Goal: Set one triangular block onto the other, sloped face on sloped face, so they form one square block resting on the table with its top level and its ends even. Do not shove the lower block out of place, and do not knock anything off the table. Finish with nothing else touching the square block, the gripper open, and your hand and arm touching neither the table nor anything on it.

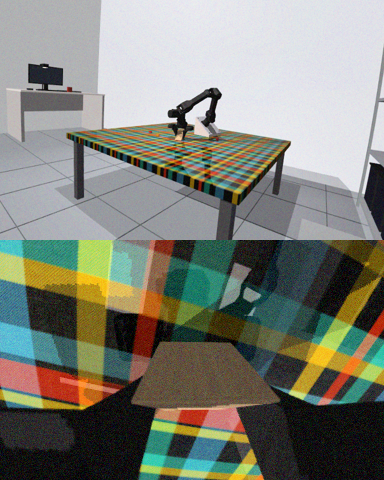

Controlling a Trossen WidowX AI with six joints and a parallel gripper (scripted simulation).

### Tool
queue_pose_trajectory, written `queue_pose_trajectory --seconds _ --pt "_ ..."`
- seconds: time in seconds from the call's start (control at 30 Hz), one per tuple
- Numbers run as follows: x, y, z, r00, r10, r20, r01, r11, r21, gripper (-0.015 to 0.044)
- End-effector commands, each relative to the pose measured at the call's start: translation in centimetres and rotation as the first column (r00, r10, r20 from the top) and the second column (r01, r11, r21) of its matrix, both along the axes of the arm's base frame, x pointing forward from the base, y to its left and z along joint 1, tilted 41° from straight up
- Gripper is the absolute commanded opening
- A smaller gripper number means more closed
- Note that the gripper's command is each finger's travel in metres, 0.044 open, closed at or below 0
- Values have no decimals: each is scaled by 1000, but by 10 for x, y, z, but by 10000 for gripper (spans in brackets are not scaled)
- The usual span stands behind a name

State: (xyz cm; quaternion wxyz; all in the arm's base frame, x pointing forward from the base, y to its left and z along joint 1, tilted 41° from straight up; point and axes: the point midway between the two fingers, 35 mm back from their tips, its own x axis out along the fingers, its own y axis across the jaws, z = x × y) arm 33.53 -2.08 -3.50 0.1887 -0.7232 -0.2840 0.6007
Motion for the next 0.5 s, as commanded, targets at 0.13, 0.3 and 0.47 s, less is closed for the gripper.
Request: queue_pose_trajectory --seconds 0.13,0.3,0.47 --pt "0 -19 20 1000 -2 15 2 1000 -8 0" --pt "0 -19 20 1000 -2 15 2 1000 -8 0" --pt "-1 -16 19 999 15 28 -15 1000 -6 0"
